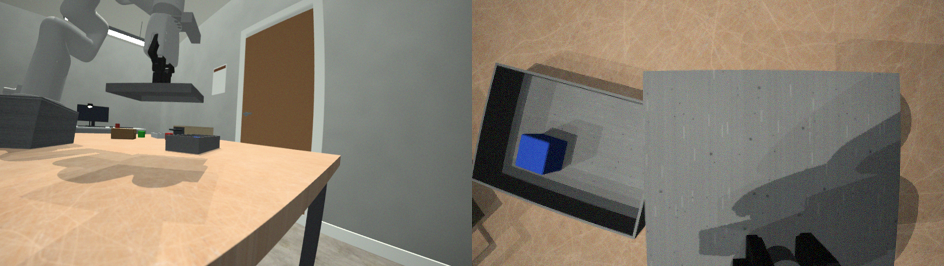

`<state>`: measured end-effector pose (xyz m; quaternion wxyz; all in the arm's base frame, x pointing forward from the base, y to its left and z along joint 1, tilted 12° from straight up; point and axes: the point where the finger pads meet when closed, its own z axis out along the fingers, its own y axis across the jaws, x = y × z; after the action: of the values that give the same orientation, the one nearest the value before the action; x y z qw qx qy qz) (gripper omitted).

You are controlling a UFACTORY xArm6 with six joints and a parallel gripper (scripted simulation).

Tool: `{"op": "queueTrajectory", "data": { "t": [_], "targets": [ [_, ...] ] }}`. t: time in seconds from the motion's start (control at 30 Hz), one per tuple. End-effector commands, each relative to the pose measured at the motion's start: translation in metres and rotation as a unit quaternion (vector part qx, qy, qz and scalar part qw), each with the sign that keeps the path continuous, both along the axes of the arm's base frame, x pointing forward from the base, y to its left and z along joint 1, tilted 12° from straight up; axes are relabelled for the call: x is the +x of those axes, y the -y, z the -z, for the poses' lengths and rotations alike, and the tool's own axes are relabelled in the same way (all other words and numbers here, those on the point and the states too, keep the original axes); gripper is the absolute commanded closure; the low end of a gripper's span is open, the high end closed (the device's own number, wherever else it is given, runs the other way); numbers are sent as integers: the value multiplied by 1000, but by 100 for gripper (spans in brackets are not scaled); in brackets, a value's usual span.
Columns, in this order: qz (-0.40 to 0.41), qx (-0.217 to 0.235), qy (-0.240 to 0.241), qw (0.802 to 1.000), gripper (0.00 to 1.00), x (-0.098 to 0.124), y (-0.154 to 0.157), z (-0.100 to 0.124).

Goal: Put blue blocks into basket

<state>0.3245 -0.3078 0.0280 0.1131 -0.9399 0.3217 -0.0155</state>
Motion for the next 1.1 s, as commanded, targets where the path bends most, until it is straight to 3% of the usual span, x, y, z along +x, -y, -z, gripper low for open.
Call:
{"op": "queueTrajectory", "data": {
  "t": [0.0,1.07],
  "targets": [
    [34,-5,-19,999,100,0,2,-1],
    [39,-5,-20,999,100,1,1,2]
  ]
}}
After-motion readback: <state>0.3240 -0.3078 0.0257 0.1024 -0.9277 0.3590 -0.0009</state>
